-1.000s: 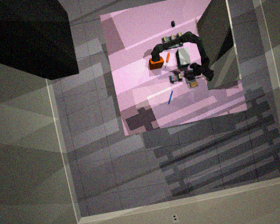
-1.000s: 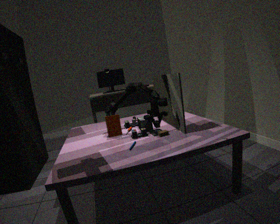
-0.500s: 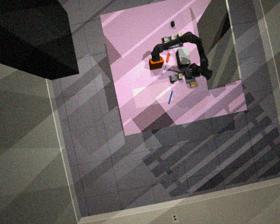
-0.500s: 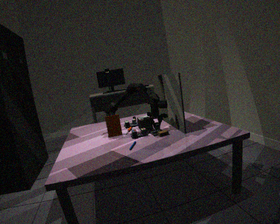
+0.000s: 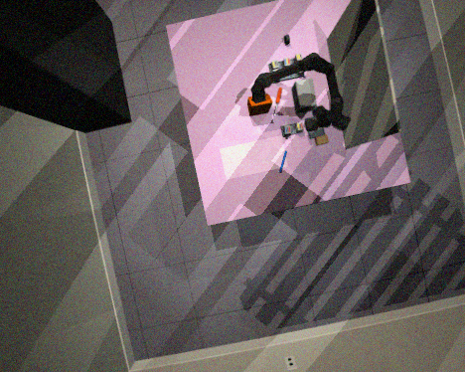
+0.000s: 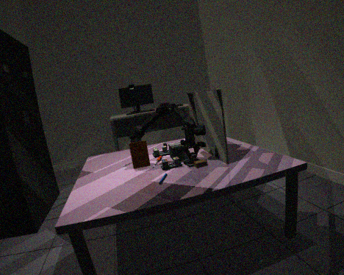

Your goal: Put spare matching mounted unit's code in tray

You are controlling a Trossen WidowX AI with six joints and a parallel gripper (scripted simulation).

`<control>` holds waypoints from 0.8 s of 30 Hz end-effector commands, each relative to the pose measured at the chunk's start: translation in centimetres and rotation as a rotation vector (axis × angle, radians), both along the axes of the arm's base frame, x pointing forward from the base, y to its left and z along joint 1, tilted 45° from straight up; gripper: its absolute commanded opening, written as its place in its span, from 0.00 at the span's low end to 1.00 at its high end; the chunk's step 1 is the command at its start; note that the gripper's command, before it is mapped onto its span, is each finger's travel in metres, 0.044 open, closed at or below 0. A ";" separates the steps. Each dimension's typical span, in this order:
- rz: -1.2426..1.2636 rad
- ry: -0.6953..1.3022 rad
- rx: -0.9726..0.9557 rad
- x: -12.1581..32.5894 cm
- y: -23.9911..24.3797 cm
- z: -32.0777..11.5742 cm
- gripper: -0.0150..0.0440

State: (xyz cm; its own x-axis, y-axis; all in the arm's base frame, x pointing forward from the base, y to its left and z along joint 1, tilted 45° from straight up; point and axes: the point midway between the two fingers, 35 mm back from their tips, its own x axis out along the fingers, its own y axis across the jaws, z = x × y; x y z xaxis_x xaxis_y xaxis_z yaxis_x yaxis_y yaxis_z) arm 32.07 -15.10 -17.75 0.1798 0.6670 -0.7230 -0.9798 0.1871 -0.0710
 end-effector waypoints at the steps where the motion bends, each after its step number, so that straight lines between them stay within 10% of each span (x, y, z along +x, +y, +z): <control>1: 0.000 0.000 0.000 0.0 0.0 0.0 0.30; 17: 0.000 0.000 0.000 0.0 -0.2 0.2 1.00; 24: -0.006 0.007 0.002 -2.1 -7.0 7.5 1.00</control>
State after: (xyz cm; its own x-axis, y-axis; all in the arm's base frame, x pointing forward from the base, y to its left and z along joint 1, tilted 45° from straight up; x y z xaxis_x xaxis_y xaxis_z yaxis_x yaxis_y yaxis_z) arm 30.52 -19.02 -13.51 0.1555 0.6875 -0.7094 -0.9820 0.1855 -0.0355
